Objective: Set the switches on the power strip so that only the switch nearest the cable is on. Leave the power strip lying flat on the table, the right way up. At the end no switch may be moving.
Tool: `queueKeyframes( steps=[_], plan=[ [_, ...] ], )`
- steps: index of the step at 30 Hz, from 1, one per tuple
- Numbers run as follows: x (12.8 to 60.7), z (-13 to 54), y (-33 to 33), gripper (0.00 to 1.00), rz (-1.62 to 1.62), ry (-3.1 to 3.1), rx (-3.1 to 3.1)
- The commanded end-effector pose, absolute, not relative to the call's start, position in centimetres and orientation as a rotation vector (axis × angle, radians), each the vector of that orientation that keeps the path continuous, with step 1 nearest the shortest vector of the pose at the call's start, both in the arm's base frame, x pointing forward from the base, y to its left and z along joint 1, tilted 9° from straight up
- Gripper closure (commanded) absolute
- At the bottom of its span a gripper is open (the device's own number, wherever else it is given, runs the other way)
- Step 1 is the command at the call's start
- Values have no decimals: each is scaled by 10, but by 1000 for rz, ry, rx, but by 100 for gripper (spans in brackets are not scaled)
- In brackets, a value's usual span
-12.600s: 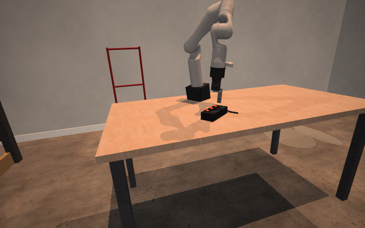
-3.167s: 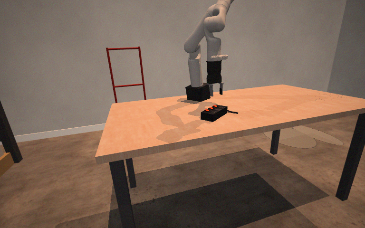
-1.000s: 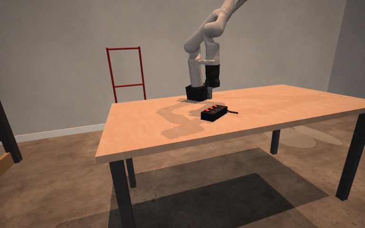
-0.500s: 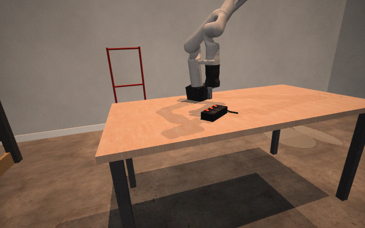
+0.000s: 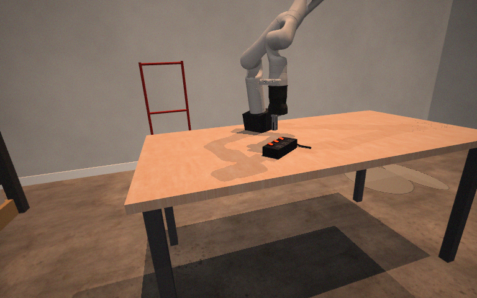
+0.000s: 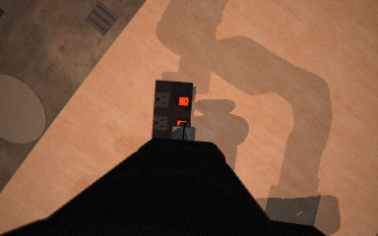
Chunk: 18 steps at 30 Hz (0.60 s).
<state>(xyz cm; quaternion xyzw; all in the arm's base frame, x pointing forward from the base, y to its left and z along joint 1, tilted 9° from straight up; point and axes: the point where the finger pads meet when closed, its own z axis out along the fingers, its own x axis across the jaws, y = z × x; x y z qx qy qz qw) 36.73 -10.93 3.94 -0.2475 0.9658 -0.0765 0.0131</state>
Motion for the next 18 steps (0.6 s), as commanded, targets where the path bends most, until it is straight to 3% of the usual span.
queueKeyframes(
  steps=[1, 18],
  plan=[
    [367, 39, -110, 100, -239, 3010, -769],
    [369, 22, -112, 100, -239, 3010, -769]
  ],
)
